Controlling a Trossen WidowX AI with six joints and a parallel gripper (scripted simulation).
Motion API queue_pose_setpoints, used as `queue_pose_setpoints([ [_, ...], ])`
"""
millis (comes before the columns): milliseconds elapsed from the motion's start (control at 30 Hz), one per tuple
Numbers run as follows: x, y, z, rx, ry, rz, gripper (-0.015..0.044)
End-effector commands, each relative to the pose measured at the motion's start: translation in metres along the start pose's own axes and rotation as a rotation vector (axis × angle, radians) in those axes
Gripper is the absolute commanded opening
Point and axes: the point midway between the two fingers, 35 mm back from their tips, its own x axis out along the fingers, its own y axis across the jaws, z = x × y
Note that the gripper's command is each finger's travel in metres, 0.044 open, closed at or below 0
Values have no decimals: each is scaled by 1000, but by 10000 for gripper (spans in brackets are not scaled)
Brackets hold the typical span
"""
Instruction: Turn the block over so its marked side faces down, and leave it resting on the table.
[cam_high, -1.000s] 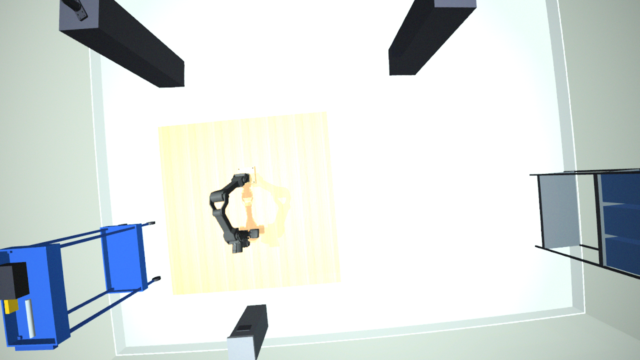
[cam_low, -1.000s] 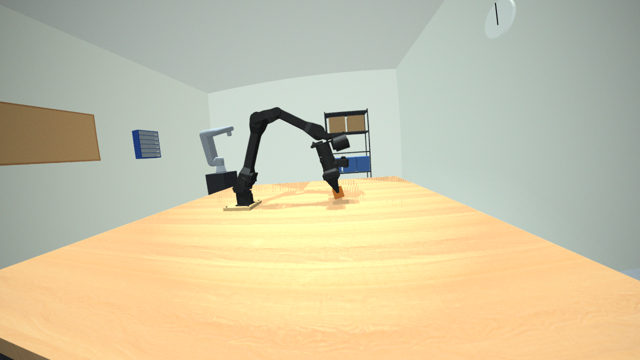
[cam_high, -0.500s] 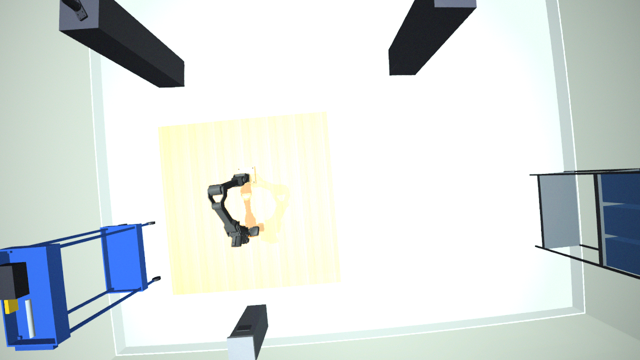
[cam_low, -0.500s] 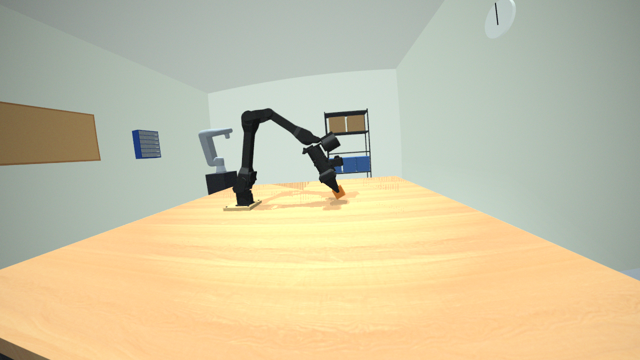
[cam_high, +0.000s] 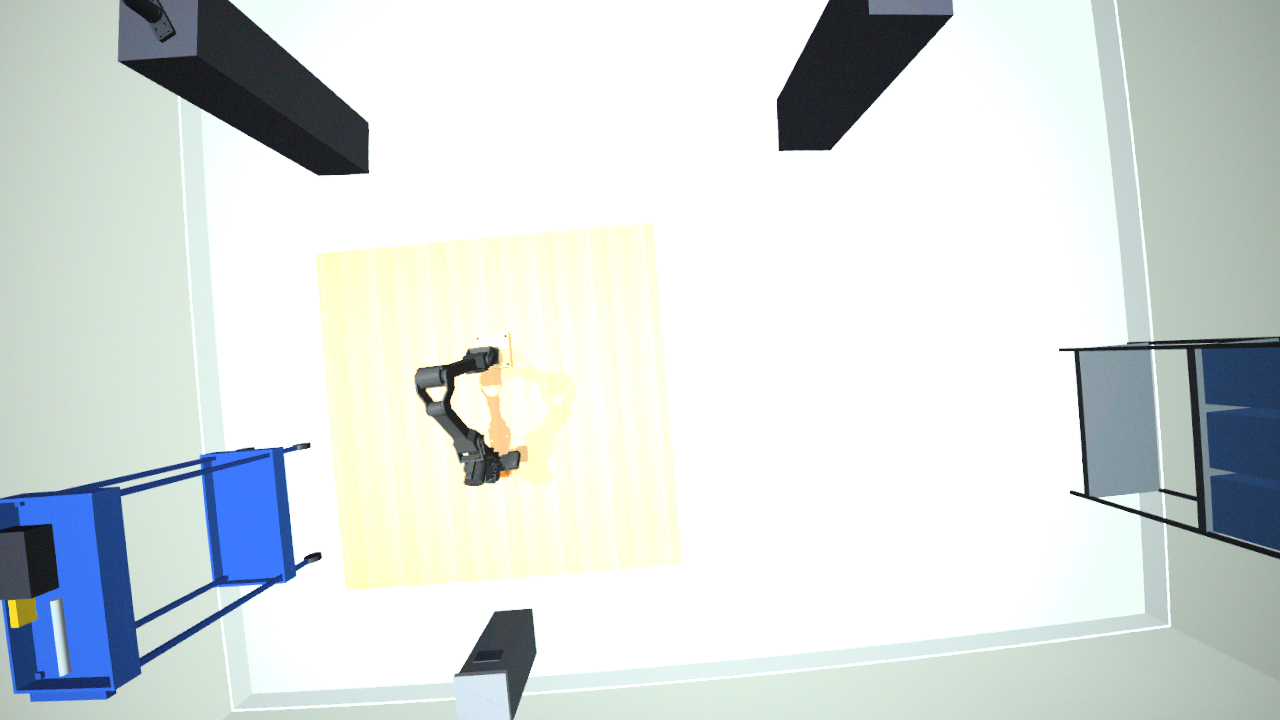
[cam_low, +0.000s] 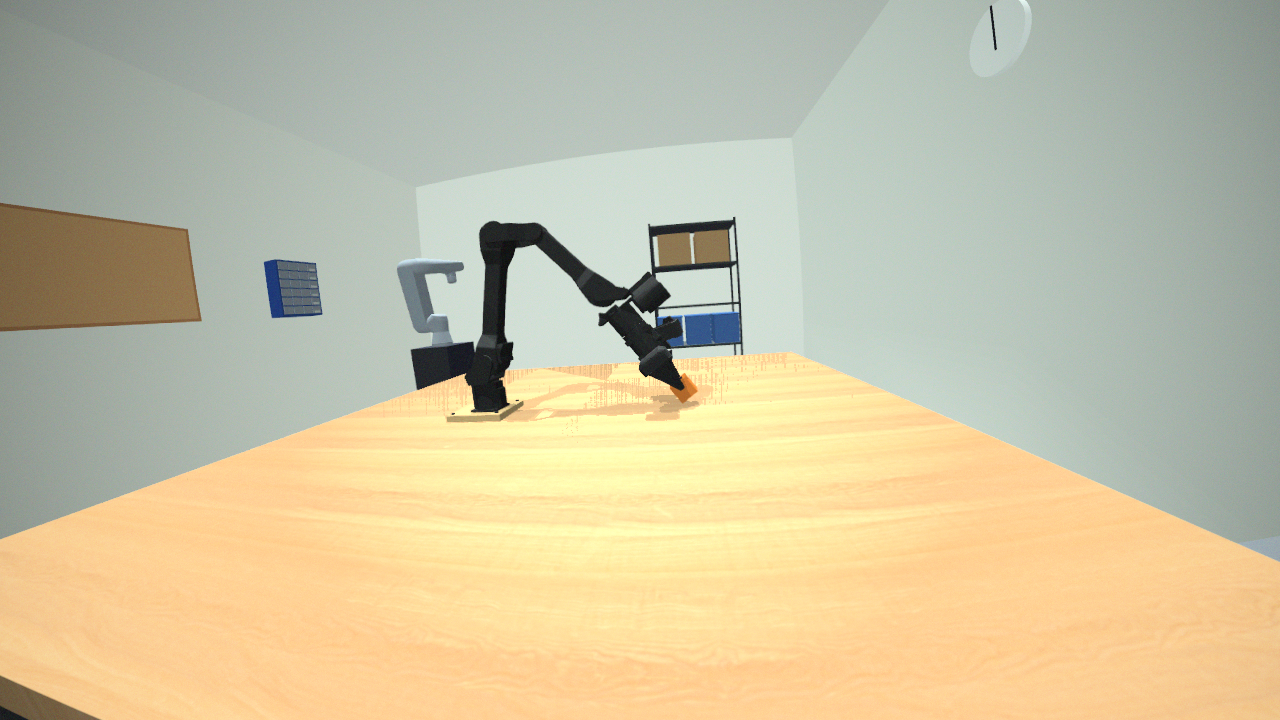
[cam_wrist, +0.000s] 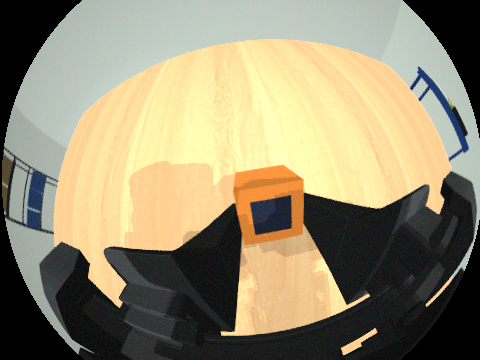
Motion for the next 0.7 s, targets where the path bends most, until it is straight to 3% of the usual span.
queue_pose_setpoints([
  [0,6,-1,-2,6,-59,-6,0],
  [667,9,-1,-17,7,-383,-6,0],
])
